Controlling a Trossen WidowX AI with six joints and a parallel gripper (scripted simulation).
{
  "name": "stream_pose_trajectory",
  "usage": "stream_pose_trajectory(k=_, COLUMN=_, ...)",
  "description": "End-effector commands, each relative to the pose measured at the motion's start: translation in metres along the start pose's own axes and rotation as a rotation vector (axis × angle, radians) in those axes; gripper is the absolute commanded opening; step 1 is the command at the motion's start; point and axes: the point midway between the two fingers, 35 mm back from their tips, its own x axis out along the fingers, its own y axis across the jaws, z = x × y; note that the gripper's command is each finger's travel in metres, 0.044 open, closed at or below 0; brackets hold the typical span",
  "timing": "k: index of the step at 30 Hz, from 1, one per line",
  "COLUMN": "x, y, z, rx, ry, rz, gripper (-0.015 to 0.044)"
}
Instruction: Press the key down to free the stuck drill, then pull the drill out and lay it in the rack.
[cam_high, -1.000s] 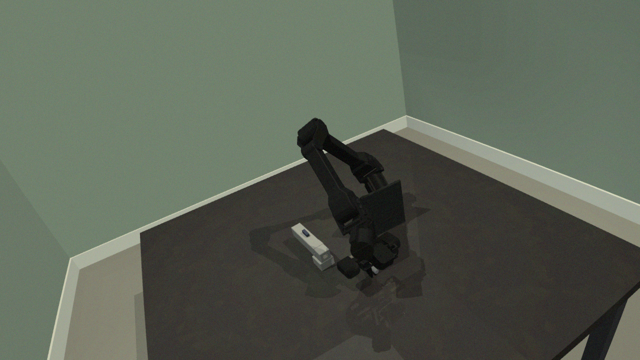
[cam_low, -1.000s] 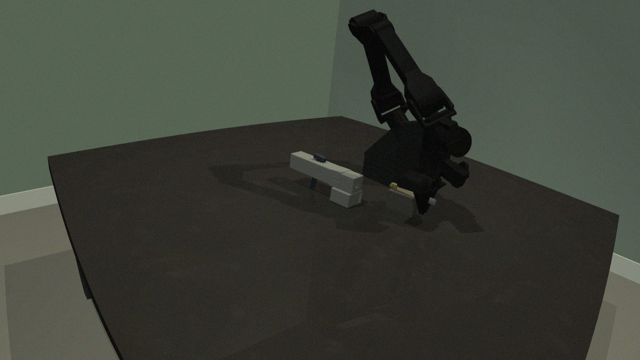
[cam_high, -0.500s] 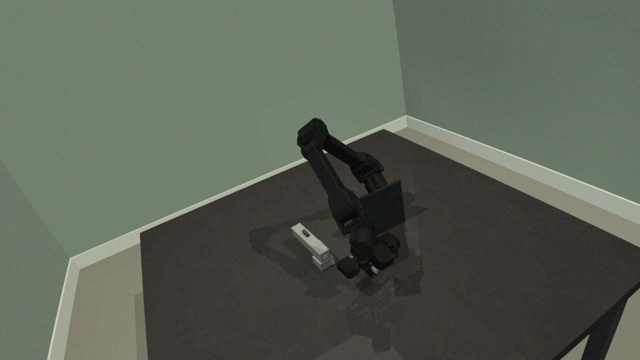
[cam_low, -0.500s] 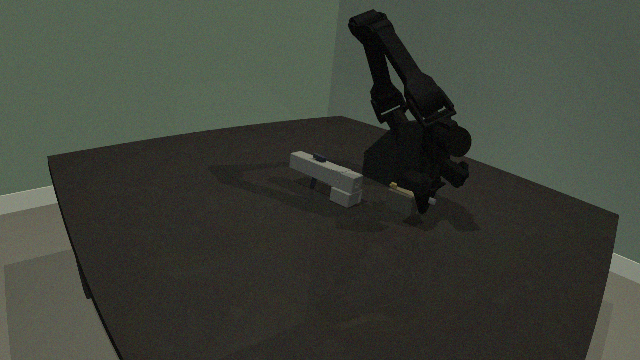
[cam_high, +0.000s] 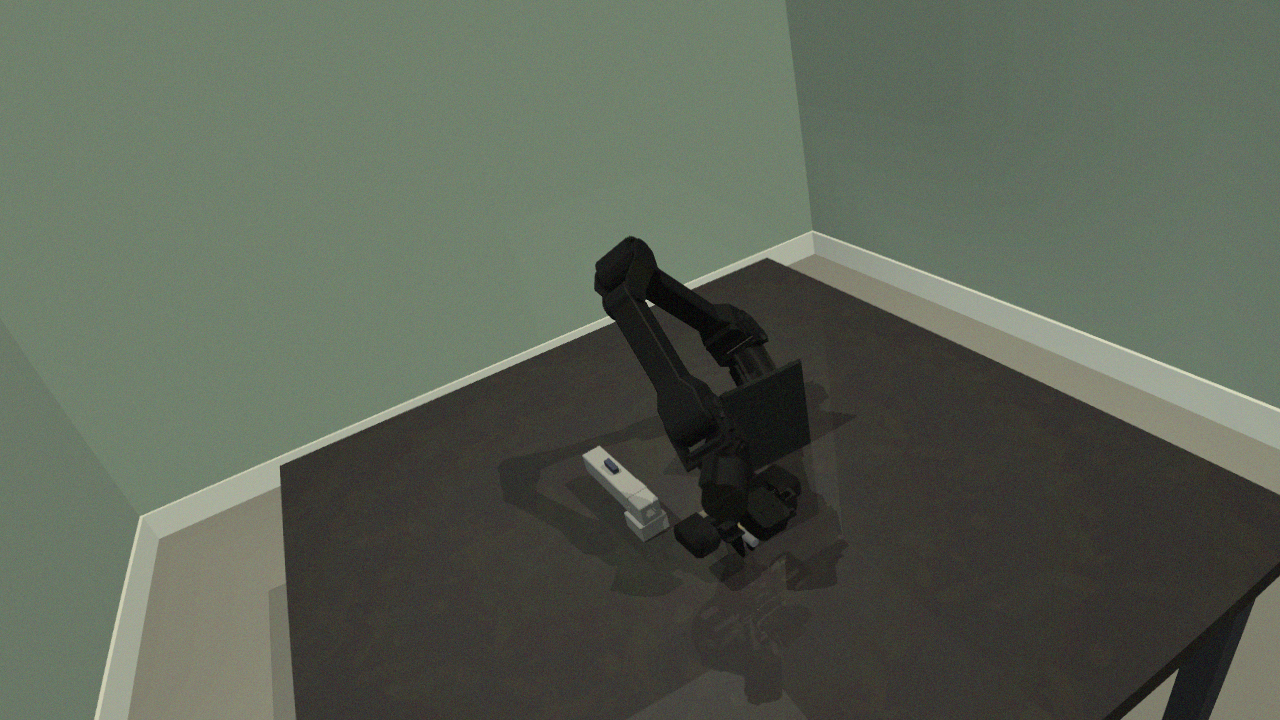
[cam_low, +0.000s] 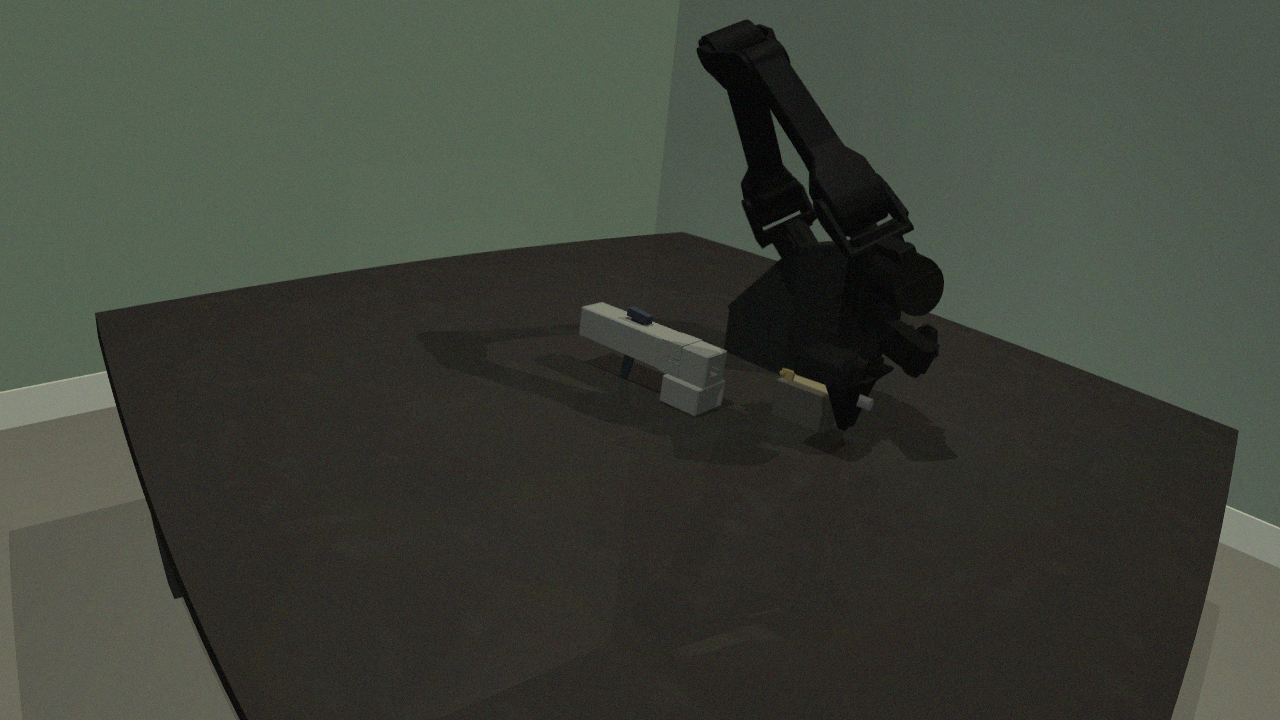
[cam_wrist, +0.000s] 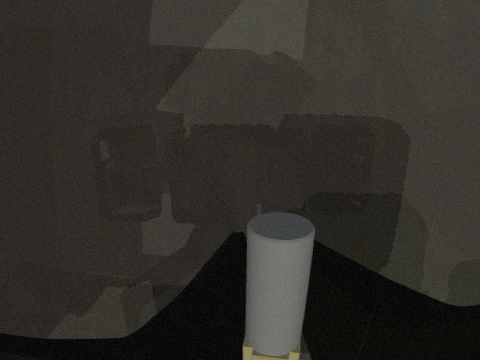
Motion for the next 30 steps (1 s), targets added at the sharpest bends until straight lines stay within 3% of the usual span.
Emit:
stream_pose_trajectory(k=1, x=0.000, y=0.001, z=-0.001, rx=-0.003, ry=0.002, rz=0.004, gripper=0.0157)
stream_pose_trajectory(k=12, x=0.000, y=0.001, z=-0.001, rx=-0.003, ry=0.002, rz=0.004, gripper=0.0440)
stream_pose_trajectory(k=30, x=-0.063, y=0.001, z=-0.001, rx=-0.004, ry=0.015, rz=0.015, gripper=0.0440)
